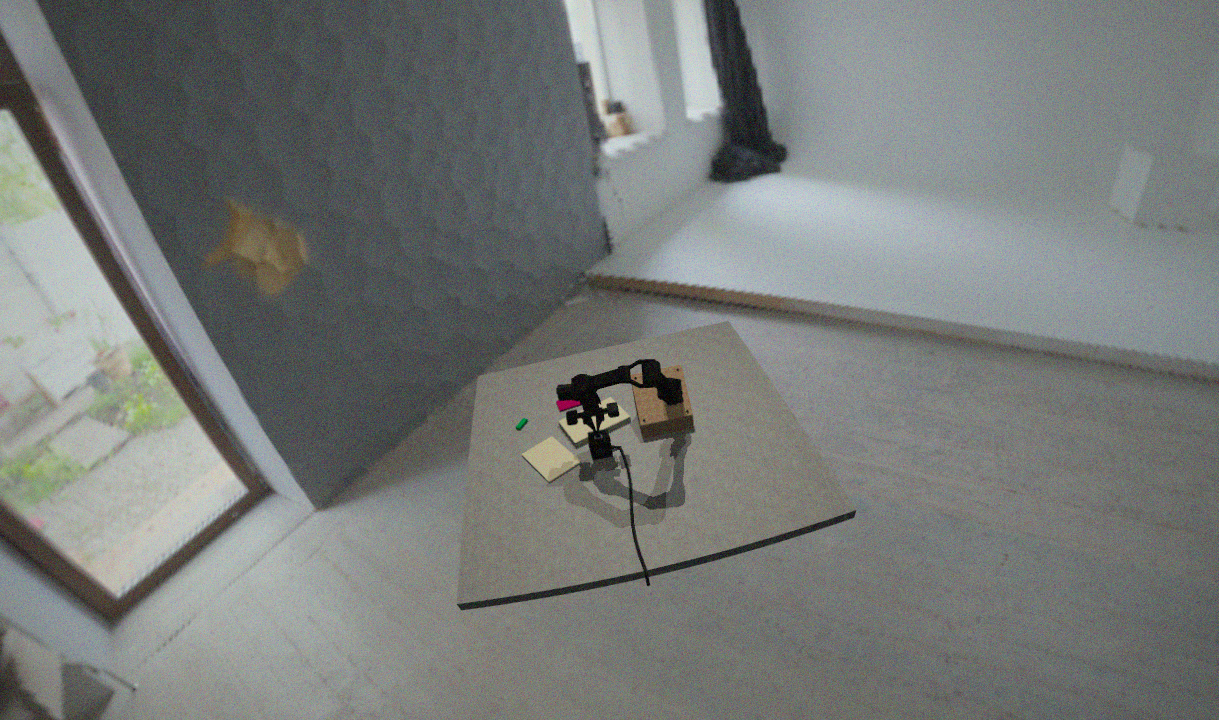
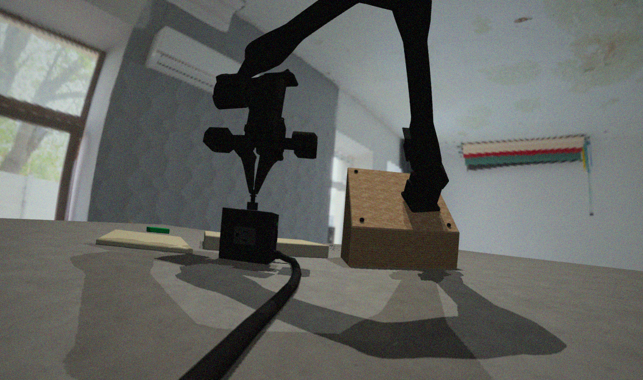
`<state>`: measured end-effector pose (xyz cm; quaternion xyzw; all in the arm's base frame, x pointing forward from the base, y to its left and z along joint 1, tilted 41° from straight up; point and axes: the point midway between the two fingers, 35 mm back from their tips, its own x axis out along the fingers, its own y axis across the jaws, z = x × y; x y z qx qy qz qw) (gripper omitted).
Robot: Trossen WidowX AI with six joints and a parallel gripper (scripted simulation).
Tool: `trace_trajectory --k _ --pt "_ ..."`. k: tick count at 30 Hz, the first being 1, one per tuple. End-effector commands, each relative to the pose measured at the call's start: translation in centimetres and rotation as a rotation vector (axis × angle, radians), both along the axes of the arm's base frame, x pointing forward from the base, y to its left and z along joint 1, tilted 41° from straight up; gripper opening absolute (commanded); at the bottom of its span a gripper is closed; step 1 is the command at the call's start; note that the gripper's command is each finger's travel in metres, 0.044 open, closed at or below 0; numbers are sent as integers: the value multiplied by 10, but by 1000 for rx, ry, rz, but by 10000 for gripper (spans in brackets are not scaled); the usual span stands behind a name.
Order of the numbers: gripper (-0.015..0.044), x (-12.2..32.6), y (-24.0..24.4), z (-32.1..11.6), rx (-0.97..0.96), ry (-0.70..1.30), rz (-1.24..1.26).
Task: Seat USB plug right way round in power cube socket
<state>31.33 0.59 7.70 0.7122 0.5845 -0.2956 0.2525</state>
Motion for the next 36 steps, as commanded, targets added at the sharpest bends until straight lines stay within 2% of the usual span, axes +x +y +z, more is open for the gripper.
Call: trace_trajectory --k 1,3,7,36 --pt "0 0 2 -1 4 3 0" --pt "0 0 2 -1 4 3 0" --pt "95 0 0 0 0 0 0" --pt "95 -1 -7 8 0 0 1"
